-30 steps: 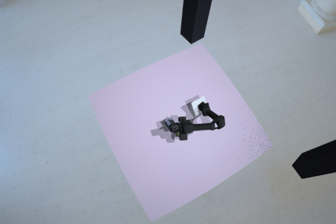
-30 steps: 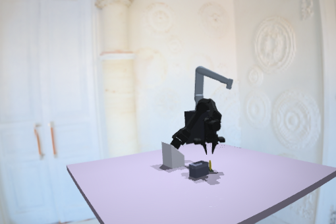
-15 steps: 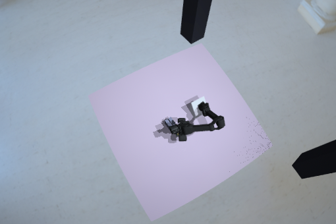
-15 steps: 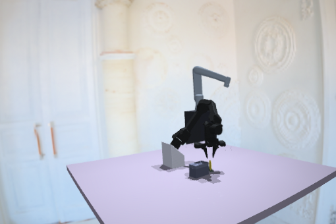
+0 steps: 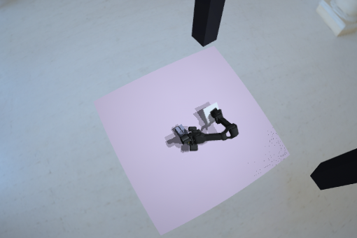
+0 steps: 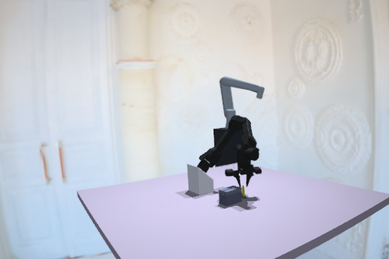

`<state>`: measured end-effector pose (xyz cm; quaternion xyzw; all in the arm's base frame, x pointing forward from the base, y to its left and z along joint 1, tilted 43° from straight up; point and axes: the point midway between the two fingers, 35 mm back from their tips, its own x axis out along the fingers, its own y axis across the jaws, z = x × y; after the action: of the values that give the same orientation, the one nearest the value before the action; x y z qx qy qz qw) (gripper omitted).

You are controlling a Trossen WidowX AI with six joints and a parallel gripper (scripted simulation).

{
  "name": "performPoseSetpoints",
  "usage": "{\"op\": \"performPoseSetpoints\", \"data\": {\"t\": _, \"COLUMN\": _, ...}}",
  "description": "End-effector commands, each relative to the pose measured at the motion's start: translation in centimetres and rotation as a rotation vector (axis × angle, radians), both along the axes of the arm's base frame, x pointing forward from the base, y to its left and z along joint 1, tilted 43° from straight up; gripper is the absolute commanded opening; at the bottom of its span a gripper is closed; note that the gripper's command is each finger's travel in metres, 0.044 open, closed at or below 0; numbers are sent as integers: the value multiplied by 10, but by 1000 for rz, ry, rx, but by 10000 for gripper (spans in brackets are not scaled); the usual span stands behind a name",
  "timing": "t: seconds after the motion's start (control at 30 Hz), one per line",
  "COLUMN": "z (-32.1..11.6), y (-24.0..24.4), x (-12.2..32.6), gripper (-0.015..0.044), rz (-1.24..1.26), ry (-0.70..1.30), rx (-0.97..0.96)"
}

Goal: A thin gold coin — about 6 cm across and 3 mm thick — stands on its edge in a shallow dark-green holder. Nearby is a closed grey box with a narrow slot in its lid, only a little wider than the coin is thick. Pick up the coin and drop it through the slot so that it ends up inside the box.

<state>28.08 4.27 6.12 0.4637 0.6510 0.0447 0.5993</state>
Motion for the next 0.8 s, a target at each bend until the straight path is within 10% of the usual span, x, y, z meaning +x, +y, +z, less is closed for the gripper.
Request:
{"op": "performPoseSetpoints", "data": {"t": 0.0, "z": -7, "y": 6, "x": 0, "gripper": 161, "rz": 0, "ry": 10, "rx": 6}}
{"op": "performPoseSetpoints", "data": {"t": 0.77, "z": -30, "y": 30, "x": 2, "gripper": 161, "rz": 0, "ry": 9, "rx": 11}}
